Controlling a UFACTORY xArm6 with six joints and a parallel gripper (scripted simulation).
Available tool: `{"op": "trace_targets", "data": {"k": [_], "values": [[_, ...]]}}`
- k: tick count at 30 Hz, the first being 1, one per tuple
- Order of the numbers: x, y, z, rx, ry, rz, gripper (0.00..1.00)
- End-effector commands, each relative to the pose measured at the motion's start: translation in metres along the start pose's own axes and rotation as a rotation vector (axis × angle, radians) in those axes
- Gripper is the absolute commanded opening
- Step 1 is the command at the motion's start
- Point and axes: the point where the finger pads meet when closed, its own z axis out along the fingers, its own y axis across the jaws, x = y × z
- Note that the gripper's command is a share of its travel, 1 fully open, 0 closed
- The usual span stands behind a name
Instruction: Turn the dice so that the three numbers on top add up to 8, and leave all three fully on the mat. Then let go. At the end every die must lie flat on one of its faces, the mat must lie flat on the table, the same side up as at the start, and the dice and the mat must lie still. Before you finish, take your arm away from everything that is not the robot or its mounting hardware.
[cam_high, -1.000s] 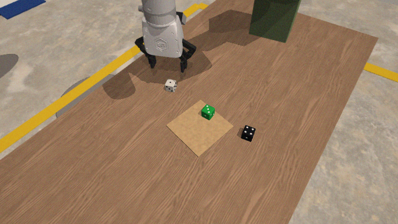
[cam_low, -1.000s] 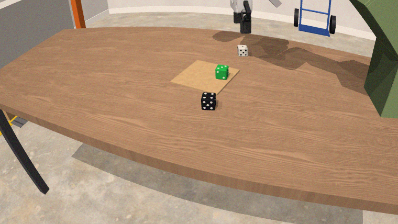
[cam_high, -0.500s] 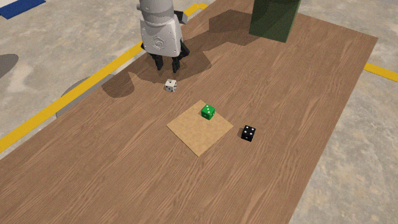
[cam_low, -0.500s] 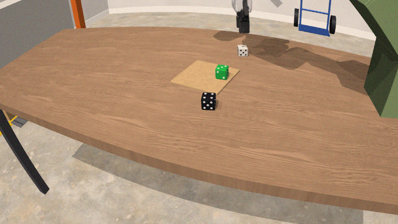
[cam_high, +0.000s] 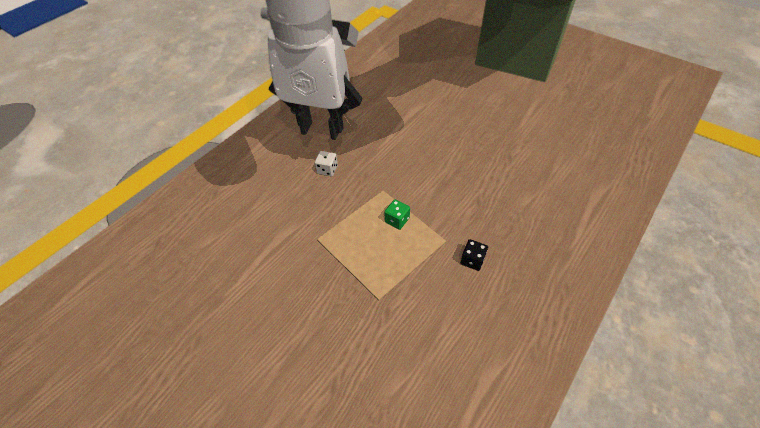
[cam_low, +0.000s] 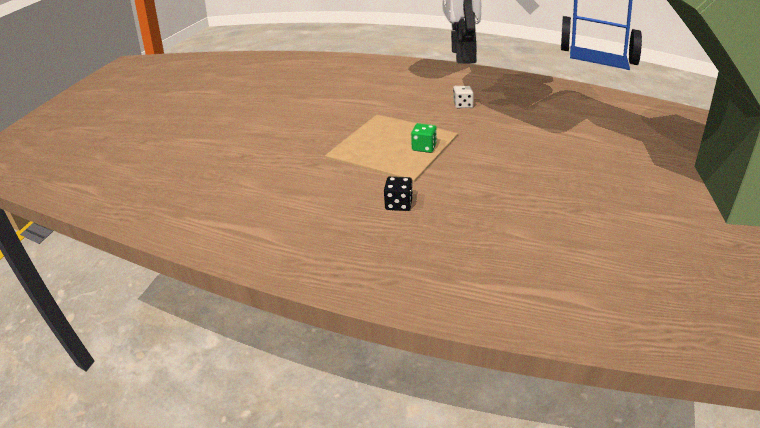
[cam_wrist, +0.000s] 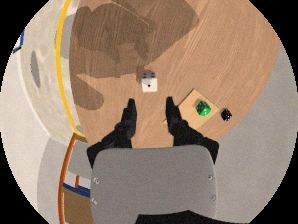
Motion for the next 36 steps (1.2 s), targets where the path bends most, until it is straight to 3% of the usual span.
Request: {"op": "trace_targets", "data": {"k": [1,22,36], "values": [[0.000,0.000,0.000,0.001,-0.001,0.000,0.47],[0.000,-0.001,0.001,0.001,-0.001,0.000,0.47],[0.000,-0.001,0.013,0.000,-0.001,0.000,0.47]]}}
